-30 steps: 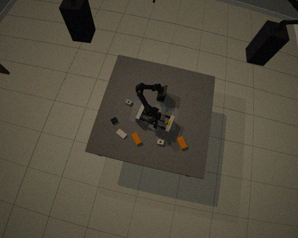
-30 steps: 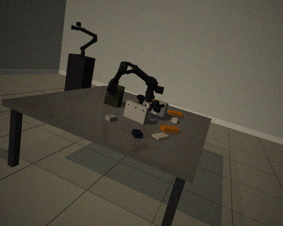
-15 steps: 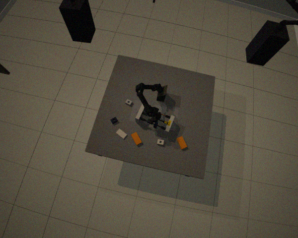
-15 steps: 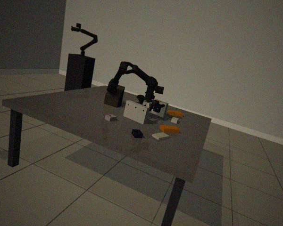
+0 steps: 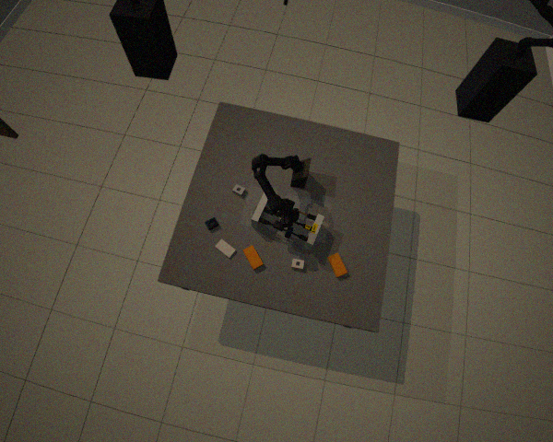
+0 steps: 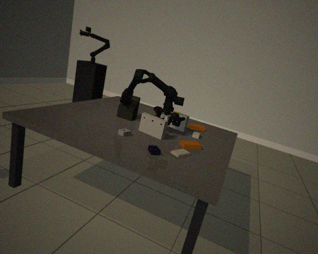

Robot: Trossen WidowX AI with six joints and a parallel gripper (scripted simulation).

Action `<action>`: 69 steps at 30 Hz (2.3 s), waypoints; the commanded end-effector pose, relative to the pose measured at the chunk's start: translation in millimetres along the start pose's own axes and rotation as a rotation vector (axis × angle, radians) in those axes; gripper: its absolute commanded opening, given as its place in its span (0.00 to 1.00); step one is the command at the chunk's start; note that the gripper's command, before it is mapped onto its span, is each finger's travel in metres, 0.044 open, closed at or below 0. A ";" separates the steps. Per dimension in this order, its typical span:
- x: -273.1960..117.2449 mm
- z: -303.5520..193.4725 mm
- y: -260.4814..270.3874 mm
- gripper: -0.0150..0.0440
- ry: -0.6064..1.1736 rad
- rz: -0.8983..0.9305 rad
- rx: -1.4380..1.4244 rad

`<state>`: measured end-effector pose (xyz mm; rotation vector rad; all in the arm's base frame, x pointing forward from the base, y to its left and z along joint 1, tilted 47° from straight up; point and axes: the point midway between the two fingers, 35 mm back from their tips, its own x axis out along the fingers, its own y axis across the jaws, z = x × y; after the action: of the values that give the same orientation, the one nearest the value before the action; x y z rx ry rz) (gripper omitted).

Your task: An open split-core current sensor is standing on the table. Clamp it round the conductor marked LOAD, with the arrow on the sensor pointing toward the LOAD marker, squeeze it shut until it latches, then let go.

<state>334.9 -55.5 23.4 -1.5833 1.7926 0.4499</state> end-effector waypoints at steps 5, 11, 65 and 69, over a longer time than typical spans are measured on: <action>-0.6 0.2 0.1 0.25 -0.001 0.000 0.001; -0.6 0.2 0.1 0.25 -0.001 0.000 0.001; -14.0 0.0 1.4 0.87 0.005 0.004 -0.011; -14.0 0.0 1.4 0.80 0.005 0.004 -0.011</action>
<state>333.6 -45.2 32.8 -1.5900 1.8006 0.4584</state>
